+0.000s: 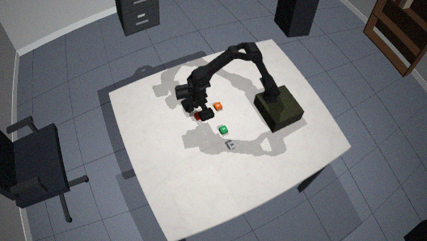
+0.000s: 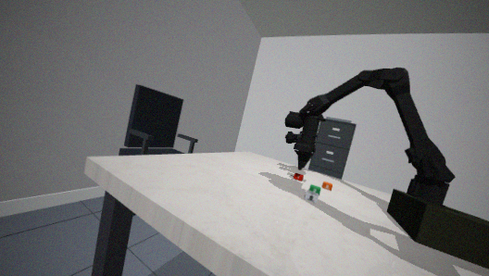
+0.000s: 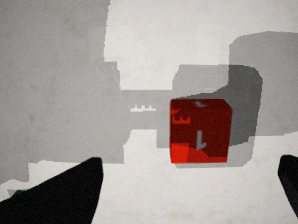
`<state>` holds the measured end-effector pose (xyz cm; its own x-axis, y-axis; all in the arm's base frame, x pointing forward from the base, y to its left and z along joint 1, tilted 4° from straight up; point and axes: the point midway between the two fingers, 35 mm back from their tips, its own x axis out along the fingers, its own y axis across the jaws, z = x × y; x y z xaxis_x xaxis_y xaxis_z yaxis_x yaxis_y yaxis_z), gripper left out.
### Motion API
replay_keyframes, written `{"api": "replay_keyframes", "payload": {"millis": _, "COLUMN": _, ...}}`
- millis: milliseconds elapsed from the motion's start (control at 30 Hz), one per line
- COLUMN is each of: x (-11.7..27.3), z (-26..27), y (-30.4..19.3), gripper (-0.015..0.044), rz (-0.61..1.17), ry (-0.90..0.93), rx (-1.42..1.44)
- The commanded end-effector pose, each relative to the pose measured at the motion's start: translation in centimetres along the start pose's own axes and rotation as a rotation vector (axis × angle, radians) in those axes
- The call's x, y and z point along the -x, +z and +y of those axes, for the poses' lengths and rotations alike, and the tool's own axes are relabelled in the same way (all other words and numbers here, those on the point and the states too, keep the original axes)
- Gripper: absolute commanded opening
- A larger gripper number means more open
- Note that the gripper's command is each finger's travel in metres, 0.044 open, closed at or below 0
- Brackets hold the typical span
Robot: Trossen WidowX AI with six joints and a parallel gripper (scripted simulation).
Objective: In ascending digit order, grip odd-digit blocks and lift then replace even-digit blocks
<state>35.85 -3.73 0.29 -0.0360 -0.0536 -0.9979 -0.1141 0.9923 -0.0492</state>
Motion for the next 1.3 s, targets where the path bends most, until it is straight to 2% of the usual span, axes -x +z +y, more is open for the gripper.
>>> {"api": "replay_keyframes", "payload": {"millis": 0, "x": -0.4, "z": -0.1, "y": 0.2, "gripper": 0.04, "rz": -0.017, "ry": -0.006, "rx": 0.003}}
{"api": "replay_keyframes", "payload": {"millis": 800, "x": -4.0, "z": -0.2, "y": 0.2, "gripper": 0.04, "rz": -0.017, "ry": -0.006, "rx": 0.003}}
{"api": "replay_keyframes", "payload": {"millis": 1133, "x": -4.0, "z": -0.2, "y": 0.2, "gripper": 0.0138, "rz": -0.017, "ry": -0.006, "rx": 0.003}}
{"api": "replay_keyframes", "payload": {"millis": 1167, "x": -4.0, "z": -0.2, "y": 0.2, "gripper": 0.012, "rz": -0.017, "ry": -0.006, "rx": 0.003}}
{"api": "replay_keyframes", "payload": {"millis": 1267, "x": -4.0, "z": -0.2, "y": 0.2, "gripper": 0.012, "rz": -0.017, "ry": -0.006, "rx": 0.003}}
